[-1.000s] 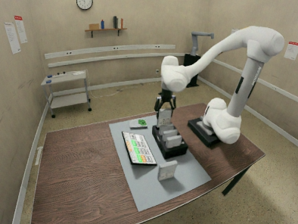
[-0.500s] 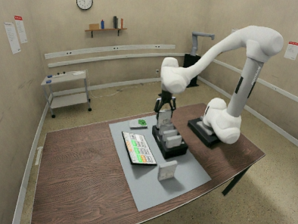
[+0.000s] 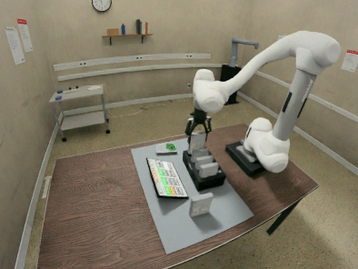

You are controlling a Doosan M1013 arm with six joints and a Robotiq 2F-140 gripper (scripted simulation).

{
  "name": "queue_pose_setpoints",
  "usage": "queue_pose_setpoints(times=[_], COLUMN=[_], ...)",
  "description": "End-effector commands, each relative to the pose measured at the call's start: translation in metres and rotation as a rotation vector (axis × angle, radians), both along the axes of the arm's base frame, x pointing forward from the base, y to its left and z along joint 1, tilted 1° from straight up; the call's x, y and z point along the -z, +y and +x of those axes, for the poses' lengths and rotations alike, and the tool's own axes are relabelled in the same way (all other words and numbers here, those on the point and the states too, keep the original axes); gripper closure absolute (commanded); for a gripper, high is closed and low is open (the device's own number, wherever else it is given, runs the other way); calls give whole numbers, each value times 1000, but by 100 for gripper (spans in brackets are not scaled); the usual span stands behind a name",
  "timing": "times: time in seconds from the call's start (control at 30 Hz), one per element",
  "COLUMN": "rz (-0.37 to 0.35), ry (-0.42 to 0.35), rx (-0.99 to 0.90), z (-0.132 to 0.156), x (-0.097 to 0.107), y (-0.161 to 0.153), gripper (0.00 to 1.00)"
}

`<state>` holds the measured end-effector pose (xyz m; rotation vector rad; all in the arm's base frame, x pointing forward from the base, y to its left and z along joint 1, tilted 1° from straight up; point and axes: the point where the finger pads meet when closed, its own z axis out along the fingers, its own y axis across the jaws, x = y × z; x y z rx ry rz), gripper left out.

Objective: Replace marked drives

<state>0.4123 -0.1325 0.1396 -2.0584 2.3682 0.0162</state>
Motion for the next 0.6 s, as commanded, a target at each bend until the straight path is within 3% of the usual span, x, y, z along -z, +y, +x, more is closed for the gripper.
queue_pose_setpoints(times=[0.0,0.57], rz=[0,0], ry=[-1,-1], rx=[0,0], z=[0,1], x=[0,0], y=[0,0], gripper=[90,90])
